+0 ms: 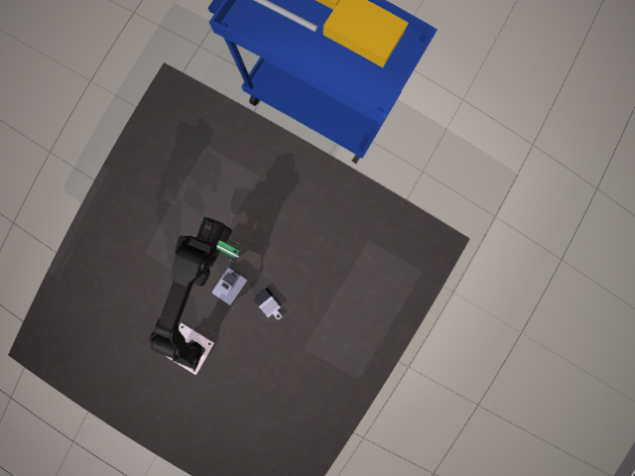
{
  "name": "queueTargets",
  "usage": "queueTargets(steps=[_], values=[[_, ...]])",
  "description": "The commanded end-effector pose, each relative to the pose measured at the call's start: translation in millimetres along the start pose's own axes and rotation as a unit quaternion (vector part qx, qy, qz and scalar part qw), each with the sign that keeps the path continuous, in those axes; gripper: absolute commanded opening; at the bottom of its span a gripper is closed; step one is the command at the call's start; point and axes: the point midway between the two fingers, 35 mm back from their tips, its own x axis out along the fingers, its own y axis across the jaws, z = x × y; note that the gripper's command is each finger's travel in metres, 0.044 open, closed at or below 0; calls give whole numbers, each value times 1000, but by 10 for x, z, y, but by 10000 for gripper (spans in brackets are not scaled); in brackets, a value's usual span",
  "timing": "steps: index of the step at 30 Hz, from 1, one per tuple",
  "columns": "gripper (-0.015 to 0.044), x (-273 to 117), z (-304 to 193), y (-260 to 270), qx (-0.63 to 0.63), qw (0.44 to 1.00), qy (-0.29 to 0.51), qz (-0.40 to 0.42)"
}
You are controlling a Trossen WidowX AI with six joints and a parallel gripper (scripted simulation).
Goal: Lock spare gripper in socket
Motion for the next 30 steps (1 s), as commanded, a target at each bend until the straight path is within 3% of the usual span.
queueTargets(steps=[1,3,7,13,22,30], values=[[440,-131,18,19,5,1000,-3,-8],[440,-31,-172,18,16,1000,24,-5],[440,20,-1056,222,95,984,149,0],[440,-17,-2061,778,186,934,304,30],[440,4,-2148,844,194,927,318,34],[440,395,-2210,831,194,927,318,34]])
